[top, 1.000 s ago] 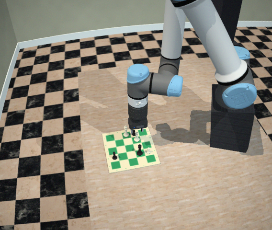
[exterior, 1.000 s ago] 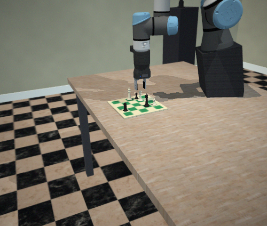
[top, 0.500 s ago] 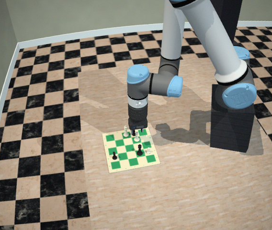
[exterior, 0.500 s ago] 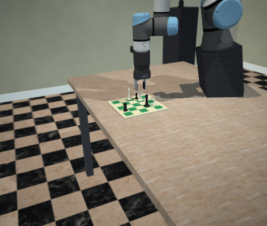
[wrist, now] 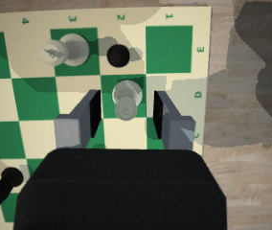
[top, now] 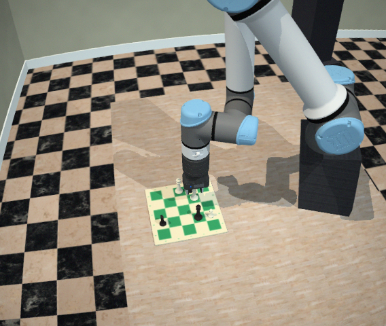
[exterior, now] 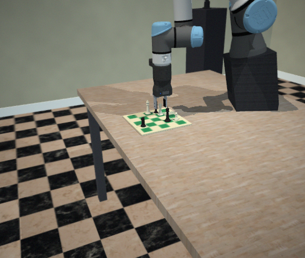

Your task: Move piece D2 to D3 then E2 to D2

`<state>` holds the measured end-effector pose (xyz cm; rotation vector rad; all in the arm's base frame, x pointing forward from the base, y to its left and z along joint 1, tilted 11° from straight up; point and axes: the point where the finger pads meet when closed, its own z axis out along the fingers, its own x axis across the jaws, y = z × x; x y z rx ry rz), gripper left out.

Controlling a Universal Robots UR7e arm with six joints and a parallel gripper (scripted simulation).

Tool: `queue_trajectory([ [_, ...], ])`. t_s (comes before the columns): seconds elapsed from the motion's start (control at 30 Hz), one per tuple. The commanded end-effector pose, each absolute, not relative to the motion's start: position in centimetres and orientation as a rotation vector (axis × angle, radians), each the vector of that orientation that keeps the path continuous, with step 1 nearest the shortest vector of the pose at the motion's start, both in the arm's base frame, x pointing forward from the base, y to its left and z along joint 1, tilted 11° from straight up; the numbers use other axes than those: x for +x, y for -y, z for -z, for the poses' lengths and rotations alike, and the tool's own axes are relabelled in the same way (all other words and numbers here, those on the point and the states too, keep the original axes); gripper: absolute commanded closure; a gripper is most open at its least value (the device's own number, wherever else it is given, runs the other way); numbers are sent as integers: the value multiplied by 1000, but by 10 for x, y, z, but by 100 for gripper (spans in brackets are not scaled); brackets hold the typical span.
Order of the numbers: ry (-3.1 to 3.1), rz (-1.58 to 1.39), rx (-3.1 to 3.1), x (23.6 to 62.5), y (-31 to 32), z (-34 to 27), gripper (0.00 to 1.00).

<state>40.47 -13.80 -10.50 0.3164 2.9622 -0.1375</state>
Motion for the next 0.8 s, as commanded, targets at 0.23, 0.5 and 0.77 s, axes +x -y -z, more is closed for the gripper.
queue_trajectory([
  [0.23,-2960,139,316,407,140,117,21],
  [0.5,-2960,139,316,407,140,117,21],
  [0.77,-2960,139,316,407,140,117,21],
])
